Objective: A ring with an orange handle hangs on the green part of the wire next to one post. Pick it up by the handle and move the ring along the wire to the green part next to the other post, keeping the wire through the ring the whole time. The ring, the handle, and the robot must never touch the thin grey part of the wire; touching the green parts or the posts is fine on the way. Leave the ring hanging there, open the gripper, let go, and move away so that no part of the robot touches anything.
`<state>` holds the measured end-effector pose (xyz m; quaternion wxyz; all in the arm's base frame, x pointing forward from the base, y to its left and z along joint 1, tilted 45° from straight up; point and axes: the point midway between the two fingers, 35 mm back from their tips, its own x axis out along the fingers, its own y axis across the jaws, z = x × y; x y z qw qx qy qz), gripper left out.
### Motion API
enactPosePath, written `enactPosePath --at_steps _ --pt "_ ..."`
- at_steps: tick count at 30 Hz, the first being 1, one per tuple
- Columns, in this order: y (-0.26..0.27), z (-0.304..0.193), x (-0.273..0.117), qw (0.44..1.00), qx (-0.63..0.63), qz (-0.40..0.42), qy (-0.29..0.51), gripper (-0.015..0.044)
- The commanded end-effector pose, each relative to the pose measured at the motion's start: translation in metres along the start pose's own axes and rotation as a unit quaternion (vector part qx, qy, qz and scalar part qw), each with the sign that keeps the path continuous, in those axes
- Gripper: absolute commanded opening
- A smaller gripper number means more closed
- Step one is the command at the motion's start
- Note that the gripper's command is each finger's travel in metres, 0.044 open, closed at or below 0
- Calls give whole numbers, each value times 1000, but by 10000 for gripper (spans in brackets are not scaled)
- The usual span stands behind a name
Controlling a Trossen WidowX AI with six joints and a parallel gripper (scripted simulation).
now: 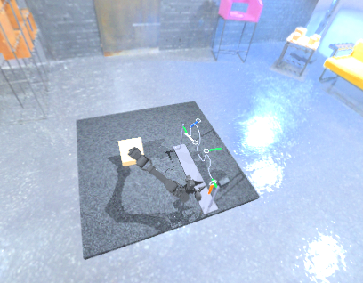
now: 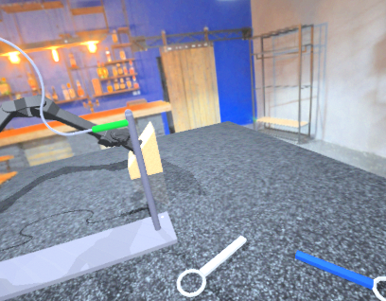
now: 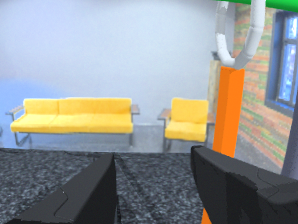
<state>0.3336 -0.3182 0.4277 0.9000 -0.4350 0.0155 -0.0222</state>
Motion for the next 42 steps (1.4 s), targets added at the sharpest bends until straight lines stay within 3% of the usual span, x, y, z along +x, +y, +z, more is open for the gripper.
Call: enactPosePath --at_steps 1,7,17,26,42 --pt "-16 -41 -22 1000 14 -5 8 160" --pt "-29 -107 -66 999 43 -14 25 160" --pt "-28 -109 -65 999 44 -14 25 160" --pt "-35 -63 -15 999 44 -16 23 160" --pt "-37 -63 1 999 45 -17 23 160"
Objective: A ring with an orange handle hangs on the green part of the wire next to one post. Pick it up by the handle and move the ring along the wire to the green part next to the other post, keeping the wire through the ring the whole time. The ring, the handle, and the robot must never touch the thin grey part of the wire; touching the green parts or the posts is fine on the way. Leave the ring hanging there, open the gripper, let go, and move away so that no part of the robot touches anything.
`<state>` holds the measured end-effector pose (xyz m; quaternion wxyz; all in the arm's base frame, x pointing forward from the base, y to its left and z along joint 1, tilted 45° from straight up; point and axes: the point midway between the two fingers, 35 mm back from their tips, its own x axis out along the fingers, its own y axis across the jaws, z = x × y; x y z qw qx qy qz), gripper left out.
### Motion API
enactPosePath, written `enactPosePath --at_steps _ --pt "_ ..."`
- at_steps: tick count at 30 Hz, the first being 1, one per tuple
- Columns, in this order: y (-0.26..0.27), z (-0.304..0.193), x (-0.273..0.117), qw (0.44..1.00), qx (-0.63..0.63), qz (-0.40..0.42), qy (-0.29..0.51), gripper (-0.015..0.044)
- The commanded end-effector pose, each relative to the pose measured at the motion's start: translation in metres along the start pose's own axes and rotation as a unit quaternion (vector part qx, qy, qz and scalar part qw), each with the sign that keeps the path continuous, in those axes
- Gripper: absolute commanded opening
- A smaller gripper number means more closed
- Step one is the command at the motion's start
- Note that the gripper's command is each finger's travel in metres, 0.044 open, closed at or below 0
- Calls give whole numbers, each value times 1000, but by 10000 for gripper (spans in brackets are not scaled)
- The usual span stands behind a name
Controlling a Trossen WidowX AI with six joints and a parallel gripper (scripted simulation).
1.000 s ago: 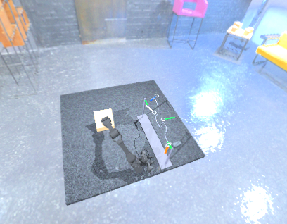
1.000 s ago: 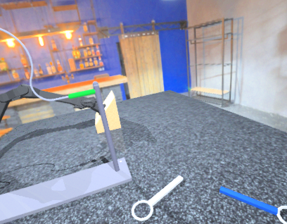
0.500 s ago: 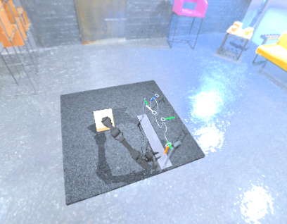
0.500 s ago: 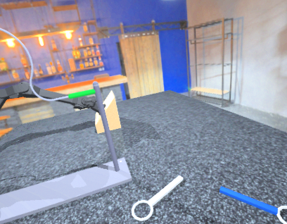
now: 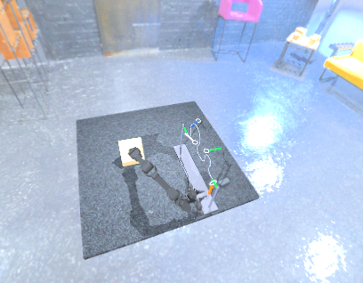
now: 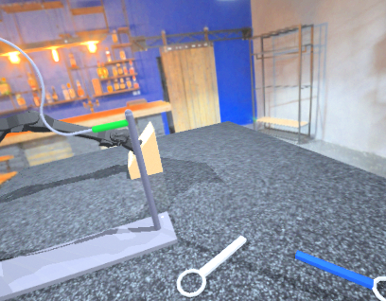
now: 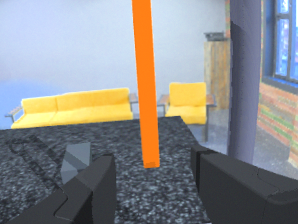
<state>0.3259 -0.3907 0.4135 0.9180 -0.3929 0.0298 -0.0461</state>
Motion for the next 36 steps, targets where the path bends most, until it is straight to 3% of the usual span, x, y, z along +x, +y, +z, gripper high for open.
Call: enactPosePath --at_steps 1,36 --pt "-3 3 6 1000 -1 -2 -1 160" --pt "-2 4 62 1000 0 -4 -2 160"
